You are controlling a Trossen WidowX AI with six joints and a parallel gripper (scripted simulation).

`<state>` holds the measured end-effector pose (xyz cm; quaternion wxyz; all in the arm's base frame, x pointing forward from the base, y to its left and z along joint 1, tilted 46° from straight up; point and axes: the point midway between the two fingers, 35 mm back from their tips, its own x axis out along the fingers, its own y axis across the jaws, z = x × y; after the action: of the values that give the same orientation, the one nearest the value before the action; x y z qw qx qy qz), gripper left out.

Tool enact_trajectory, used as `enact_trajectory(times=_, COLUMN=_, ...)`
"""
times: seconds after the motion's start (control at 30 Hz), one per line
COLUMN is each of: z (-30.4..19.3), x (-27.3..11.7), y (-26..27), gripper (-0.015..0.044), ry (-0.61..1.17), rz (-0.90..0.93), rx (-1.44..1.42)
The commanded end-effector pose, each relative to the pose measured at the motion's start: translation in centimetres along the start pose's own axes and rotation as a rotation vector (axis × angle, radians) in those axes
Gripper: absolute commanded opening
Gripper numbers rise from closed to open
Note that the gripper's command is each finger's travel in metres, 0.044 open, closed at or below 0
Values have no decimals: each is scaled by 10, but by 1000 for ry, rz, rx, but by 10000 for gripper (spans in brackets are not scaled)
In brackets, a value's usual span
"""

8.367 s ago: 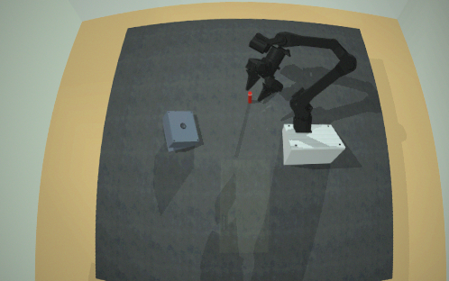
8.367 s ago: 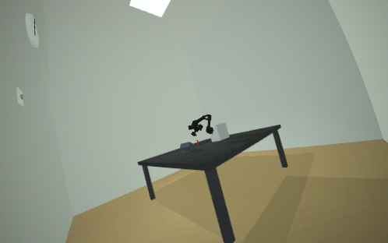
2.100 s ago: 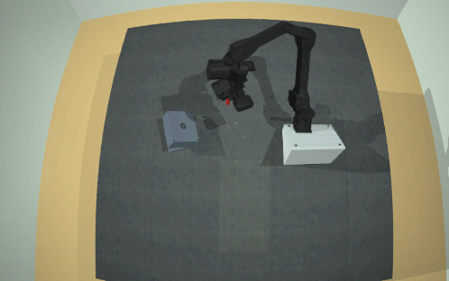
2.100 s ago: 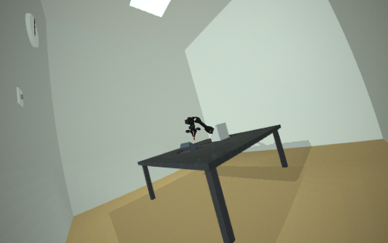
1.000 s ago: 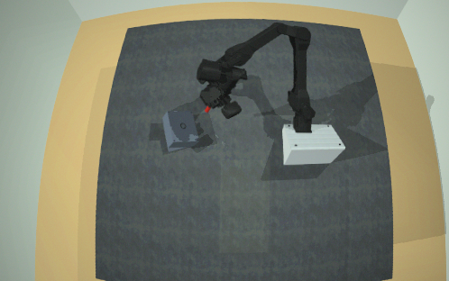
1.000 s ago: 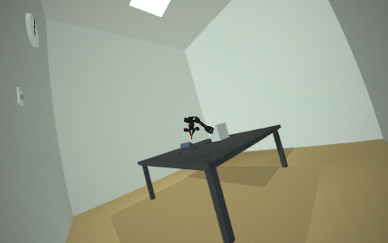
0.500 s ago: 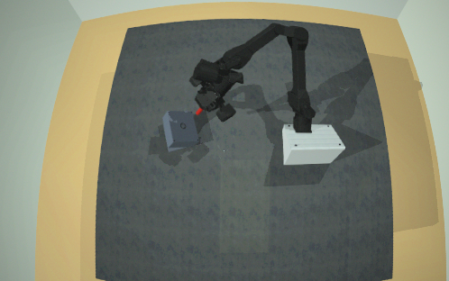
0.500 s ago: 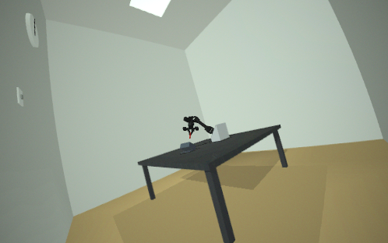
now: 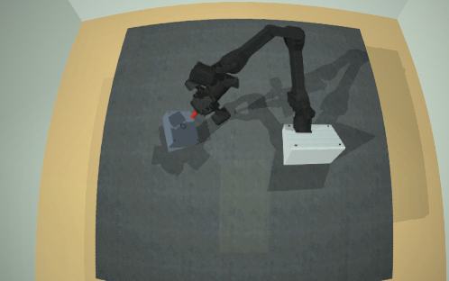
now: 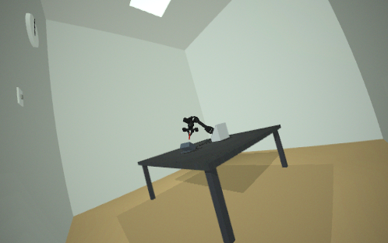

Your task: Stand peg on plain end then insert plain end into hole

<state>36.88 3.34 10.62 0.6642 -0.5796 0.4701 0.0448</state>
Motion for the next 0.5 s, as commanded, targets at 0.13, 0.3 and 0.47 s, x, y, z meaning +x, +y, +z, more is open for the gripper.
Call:
enact_trajectory(times=0.13, z=4, x=16, y=0, gripper=0, ry=-10, rz=-2, rx=-13)
enact_trajectory(times=0.3, z=5, x=25, y=-1, gripper=0, ry=-15, rz=-7, rx=-18)
enact_trajectory(times=0.47, z=6, x=34, y=-1, gripper=0, ry=-20, rz=-12, rx=-23)
